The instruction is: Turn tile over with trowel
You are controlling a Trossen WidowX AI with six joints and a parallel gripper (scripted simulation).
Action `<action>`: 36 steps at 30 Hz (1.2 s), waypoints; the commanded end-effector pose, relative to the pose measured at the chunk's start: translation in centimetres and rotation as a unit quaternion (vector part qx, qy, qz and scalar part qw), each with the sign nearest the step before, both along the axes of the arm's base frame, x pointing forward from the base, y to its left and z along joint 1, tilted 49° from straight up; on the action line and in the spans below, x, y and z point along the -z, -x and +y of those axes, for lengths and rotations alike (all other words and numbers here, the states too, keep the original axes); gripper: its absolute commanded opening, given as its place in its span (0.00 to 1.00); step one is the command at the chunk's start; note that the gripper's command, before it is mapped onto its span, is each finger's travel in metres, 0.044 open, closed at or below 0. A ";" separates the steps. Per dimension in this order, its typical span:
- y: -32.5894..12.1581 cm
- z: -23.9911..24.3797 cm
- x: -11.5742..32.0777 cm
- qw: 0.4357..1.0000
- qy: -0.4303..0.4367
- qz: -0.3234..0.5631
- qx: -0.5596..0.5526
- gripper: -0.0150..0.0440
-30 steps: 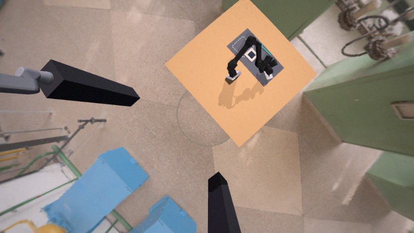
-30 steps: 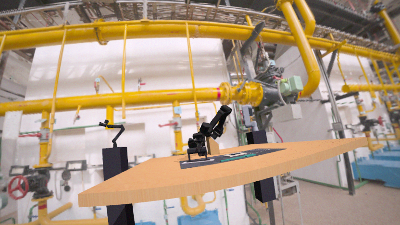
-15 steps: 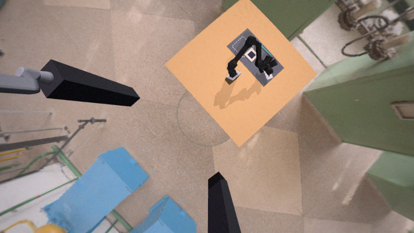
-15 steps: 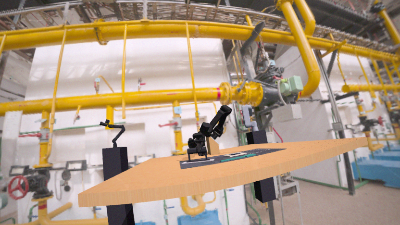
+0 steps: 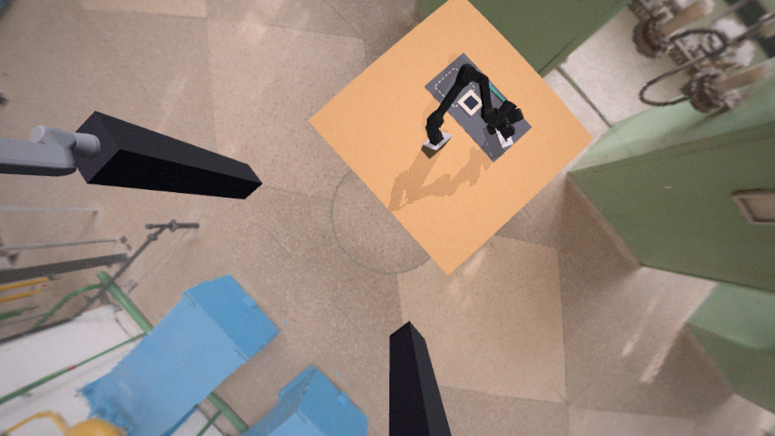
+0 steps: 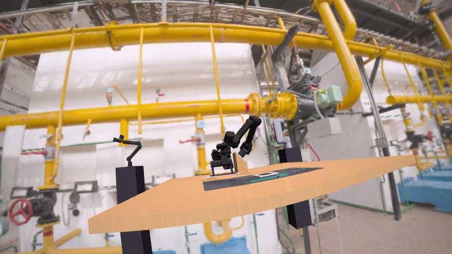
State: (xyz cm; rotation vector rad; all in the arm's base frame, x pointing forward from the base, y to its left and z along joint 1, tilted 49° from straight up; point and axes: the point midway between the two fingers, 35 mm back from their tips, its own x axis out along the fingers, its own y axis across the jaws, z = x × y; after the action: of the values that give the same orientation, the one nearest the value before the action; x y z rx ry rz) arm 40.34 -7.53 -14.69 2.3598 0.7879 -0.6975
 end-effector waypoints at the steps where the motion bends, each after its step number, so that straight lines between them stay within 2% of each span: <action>1: -0.5 -1.5 -1.4 1.000 0.007 -0.012 0.002 0.25; 5: -0.4 -1.1 -1.6 1.000 0.009 -0.019 -0.005 0.25; 17: 1.3 4.8 -6.7 0.979 0.047 -0.153 -0.129 0.25; 36: 1.5 6.2 -5.7 0.978 0.048 -0.155 -0.131 0.25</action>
State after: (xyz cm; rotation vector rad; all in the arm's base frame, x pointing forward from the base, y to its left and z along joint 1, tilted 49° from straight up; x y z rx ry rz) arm 38.61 -1.08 -9.00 2.1521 0.9086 -0.2429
